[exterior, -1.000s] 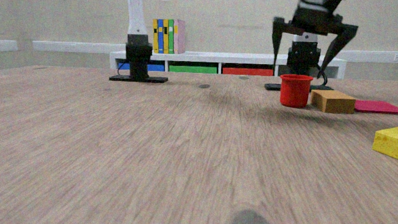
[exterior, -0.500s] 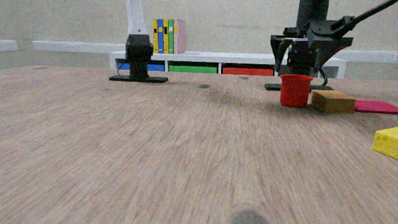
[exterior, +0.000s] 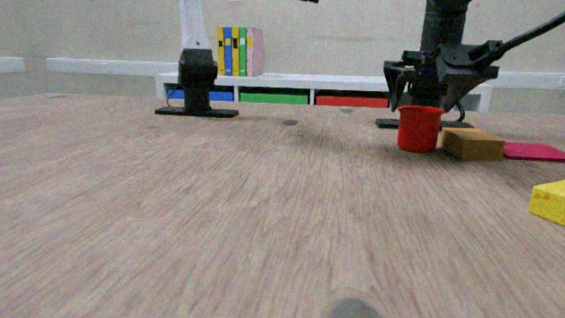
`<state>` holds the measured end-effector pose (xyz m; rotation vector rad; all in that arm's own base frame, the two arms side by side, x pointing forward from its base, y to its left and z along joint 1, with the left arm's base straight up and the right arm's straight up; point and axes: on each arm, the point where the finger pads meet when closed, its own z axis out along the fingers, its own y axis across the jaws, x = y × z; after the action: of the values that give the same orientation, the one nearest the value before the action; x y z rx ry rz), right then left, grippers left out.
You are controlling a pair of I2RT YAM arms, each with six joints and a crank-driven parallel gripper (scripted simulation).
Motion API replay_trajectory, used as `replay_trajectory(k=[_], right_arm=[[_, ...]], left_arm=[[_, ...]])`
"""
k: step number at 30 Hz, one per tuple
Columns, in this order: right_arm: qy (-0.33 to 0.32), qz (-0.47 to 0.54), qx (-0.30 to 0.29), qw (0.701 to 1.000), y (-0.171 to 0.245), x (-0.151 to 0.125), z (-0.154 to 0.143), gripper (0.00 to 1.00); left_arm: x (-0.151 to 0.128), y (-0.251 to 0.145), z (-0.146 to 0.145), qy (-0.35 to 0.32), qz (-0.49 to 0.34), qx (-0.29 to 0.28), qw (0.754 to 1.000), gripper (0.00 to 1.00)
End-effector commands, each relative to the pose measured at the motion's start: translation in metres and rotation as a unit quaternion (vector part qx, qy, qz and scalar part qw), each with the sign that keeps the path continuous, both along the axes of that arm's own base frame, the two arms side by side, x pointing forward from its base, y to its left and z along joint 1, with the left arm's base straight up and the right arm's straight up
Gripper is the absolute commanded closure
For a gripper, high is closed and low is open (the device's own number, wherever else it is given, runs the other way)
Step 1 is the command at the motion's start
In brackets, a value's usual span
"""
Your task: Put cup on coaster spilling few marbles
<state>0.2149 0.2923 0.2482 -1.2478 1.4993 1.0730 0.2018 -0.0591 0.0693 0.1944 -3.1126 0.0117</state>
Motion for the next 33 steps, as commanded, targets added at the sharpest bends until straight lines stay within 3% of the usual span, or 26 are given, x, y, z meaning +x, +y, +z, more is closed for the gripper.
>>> replay_trajectory(k=[1,3,4,9,11,13,16,24,33], right_arm=[[-0.013,-0.006,0.014,1.000,0.001,-0.002,0.009,0.00],[-0.010,-0.009,0.014,1.000,0.002,-0.001,0.007,0.00],[-0.009,-0.010,0.015,1.000,0.002,-0.001,0.006,0.00],[-0.005,-0.017,0.019,1.000,0.003,0.000,0.006,0.00],[-0.007,-0.020,0.023,1.000,0.003,0.002,0.010,0.00],[-0.007,-0.022,0.025,0.999,0.004,0.002,0.011,0.00],[-0.006,-0.019,0.028,0.999,0.004,0.001,0.012,0.00],[-0.013,-0.014,0.068,0.997,0.012,0.004,0.042,0.00],[-0.022,-0.013,0.088,0.996,0.018,0.009,0.062,0.00]], left_arm=[[0.005,0.000,-0.007,-0.010,0.003,0.005,1.000,0.00],[0.008,0.000,-0.007,-0.014,0.001,0.004,1.000,0.00],[0.011,0.000,-0.004,-0.021,0.001,0.003,1.000,0.09],[0.007,-0.001,-0.004,-0.023,0.004,0.002,1.000,0.24],[0.007,-0.001,0.003,-0.023,0.003,0.002,1.000,0.48],[0.008,-0.001,0.015,-0.023,0.002,0.002,1.000,0.24],[0.007,-0.001,0.020,-0.023,0.002,0.002,1.000,0.24],[0.005,-0.001,0.083,-0.020,0.002,0.003,1.000,0.24],[0.013,0.009,0.081,-0.022,-0.020,0.007,1.000,0.24]])
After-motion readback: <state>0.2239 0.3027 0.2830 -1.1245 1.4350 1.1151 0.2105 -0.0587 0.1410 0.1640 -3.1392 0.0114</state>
